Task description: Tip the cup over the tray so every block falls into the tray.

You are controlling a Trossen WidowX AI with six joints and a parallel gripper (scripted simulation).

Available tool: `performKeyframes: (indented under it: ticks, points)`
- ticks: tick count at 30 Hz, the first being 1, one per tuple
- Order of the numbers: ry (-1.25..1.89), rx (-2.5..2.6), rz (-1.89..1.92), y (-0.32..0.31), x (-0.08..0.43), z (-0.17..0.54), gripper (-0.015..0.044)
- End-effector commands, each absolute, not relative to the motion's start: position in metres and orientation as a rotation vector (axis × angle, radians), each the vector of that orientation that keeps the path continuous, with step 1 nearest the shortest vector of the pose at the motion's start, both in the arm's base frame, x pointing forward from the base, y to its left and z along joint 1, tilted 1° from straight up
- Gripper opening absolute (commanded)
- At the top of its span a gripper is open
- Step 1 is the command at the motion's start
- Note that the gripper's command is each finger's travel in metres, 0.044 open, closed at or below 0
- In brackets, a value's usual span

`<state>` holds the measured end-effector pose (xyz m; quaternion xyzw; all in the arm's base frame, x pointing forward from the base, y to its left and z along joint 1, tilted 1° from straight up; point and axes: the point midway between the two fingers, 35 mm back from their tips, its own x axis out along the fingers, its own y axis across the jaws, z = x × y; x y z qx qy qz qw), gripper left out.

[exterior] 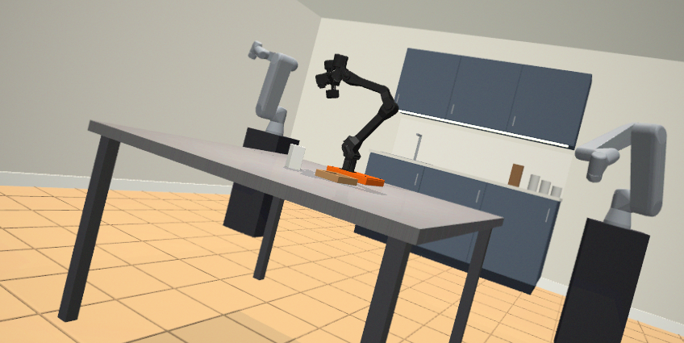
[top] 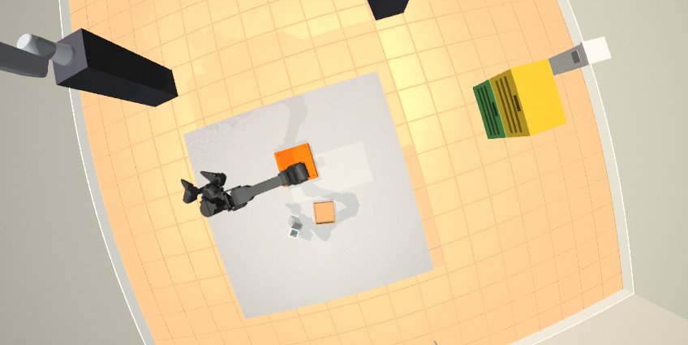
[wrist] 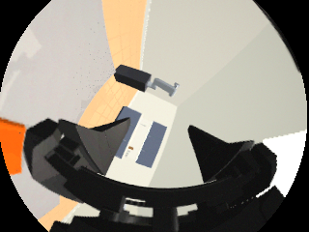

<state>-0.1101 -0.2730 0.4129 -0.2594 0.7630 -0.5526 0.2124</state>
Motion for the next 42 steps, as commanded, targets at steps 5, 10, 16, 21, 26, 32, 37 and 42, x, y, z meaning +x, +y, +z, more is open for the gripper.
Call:
performKeyframes:
  ticks: [5,10,16,21,26,32,37,42]
  points:
    - [1.764,-0.802,-1.564,-0.298,-0.047,0.384,0.044]
    - [1.559,-0.802,-1.552,-0.305,-0.007,0.364,0.044]
    - [1.339,-0.79,-1.507,-0.305,0.041,0.341,0.044]
    - [1.176,-0.761,-1.454,-0.298,0.078,0.323,0.044]
    - [1.021,-0.705,-1.39,-0.286,0.116,0.303,0.044]
    - [0.855,-0.613,-1.301,-0.266,0.157,0.278,0.044]
    - [0.751,-0.544,-1.199,-0.242,0.188,0.257,0.044]
    - [0.662,-0.464,-1.097,-0.215,0.215,0.236,0.044]
